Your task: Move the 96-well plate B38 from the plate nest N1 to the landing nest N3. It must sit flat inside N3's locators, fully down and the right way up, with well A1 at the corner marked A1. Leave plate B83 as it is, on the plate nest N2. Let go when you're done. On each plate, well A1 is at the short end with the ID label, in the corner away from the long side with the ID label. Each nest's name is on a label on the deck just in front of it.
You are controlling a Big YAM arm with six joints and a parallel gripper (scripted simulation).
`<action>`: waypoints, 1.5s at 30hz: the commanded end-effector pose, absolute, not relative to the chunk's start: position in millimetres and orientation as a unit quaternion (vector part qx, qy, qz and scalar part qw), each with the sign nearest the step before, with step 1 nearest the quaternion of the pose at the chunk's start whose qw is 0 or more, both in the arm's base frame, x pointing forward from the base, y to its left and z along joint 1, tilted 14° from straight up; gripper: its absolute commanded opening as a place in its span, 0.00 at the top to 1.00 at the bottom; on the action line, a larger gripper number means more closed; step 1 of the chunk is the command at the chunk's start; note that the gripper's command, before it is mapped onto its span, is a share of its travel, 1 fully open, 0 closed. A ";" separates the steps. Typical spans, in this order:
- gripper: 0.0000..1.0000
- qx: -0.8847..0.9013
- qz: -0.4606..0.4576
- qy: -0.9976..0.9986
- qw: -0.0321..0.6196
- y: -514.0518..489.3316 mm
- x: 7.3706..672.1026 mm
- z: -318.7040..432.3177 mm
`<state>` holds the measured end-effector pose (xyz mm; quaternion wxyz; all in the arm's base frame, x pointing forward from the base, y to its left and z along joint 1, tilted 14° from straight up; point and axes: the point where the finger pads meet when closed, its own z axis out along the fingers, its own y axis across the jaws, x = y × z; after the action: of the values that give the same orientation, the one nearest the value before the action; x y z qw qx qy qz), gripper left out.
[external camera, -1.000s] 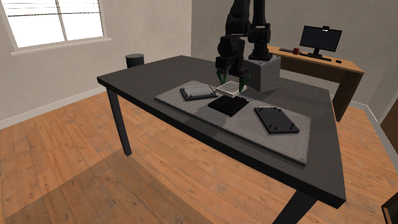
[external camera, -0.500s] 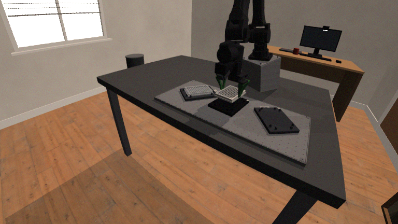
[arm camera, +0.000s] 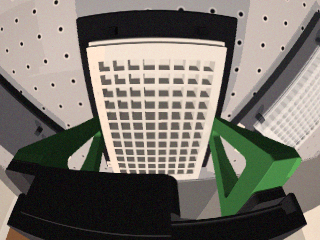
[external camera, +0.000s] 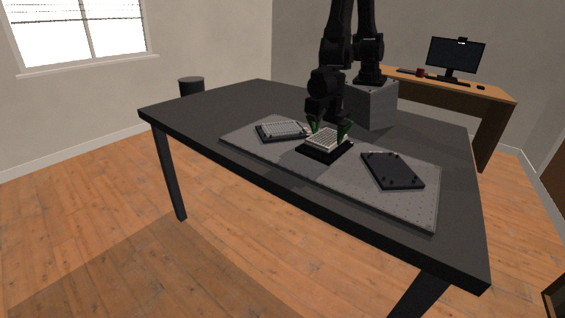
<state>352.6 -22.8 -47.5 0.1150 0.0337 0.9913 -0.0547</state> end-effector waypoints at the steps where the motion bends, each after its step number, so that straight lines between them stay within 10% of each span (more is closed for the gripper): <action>1: 1.00 0.036 -0.055 0.991 0.117 -27.4 354.7 -54.0; 45: 1.00 0.036 -0.054 0.989 0.131 -27.8 373.7 -49.7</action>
<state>355.1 -24.0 -53.1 0.1144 0.0340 0.9913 -0.0549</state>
